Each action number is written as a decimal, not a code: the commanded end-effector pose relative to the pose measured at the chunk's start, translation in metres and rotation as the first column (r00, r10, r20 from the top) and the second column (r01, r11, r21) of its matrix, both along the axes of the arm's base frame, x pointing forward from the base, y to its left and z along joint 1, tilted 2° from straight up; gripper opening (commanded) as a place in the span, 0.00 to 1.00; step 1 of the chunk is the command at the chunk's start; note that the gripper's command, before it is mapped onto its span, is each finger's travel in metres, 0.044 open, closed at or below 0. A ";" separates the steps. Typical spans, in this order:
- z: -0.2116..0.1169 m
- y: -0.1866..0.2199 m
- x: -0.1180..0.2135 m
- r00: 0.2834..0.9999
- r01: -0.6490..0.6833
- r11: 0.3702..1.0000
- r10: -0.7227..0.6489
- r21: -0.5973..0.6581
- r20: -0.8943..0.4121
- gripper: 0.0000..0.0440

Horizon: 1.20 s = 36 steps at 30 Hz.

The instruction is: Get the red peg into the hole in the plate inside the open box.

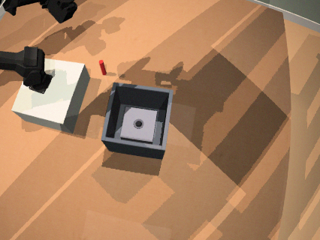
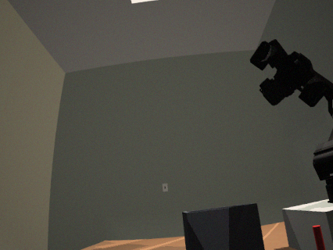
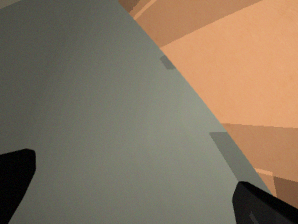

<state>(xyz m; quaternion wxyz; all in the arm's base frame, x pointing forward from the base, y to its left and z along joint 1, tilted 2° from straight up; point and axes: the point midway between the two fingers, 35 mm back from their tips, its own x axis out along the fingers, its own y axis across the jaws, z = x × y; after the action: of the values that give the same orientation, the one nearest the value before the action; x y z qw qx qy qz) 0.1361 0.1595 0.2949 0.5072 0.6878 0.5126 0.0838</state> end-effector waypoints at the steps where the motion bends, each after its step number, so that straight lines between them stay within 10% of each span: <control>1: -0.017 0.000 0.006 0.994 0.038 0.999 -0.041 -0.033 -0.099 1.00; 17: -0.091 -0.002 0.020 0.847 0.143 0.958 -0.248 -0.249 -0.470 1.00; 36: -0.160 -0.005 0.017 0.688 0.047 0.843 -0.416 -0.536 -0.595 1.00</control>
<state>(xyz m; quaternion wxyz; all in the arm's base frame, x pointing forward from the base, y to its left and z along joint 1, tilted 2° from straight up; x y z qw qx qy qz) 0.1544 0.1555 0.1426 0.4340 0.5954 0.5730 -0.3588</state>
